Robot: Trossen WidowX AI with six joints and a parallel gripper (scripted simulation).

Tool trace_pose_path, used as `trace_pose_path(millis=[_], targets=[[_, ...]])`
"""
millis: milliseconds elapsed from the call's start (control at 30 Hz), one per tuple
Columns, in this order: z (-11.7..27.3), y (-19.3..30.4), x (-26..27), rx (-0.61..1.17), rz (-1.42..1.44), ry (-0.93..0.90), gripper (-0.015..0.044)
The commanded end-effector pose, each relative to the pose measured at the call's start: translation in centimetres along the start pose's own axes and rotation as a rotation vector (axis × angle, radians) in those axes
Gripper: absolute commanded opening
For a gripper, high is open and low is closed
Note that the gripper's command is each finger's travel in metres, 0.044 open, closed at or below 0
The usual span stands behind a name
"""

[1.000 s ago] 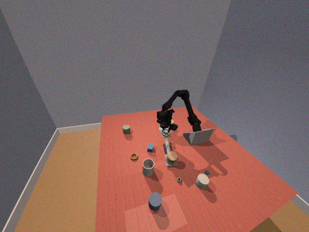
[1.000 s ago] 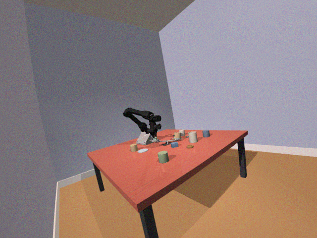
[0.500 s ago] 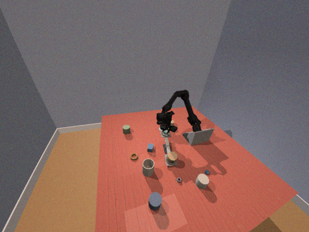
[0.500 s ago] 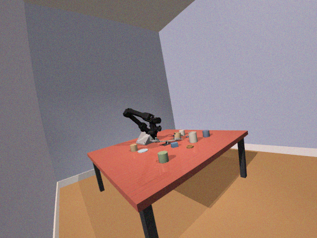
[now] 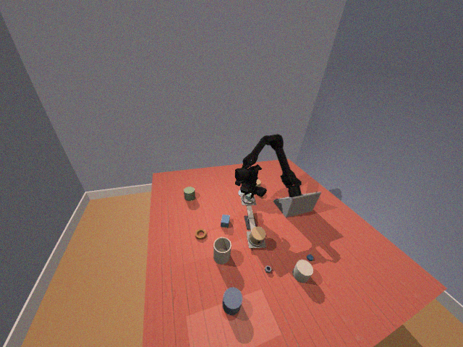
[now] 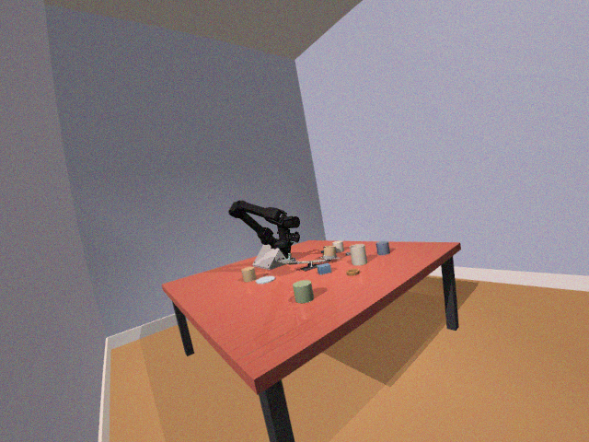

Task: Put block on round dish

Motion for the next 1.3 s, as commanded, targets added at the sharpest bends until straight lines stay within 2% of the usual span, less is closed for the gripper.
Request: trace_pose_path(millis=[0,333,467,800,1267], targets=[[2.0,-0.3,-0.1,-0.011,-0.005,-0.002,0.0],[7.6,-0.1,0.0,-0.008,-0.005,-0.001,0.0],[8.5,0.1,0.0,-0.007,-0.005,0.0,0.0],[4.8,2.9,-3.7,-0.028,-0.005,-0.037,0.0],[-0.5,9.5,-8.0,-0.019,-0.008,-0.009,0.0]])
Point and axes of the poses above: the point midway between the two fingers, 35 mm back from their tips, its own z axis back along the fingers, its own x axis across the jaws, y = z × x, the point moved 10 cm from there along z, back along the fingers, and after that the axes turned 1 degree about -z, right-handed, at the moved point
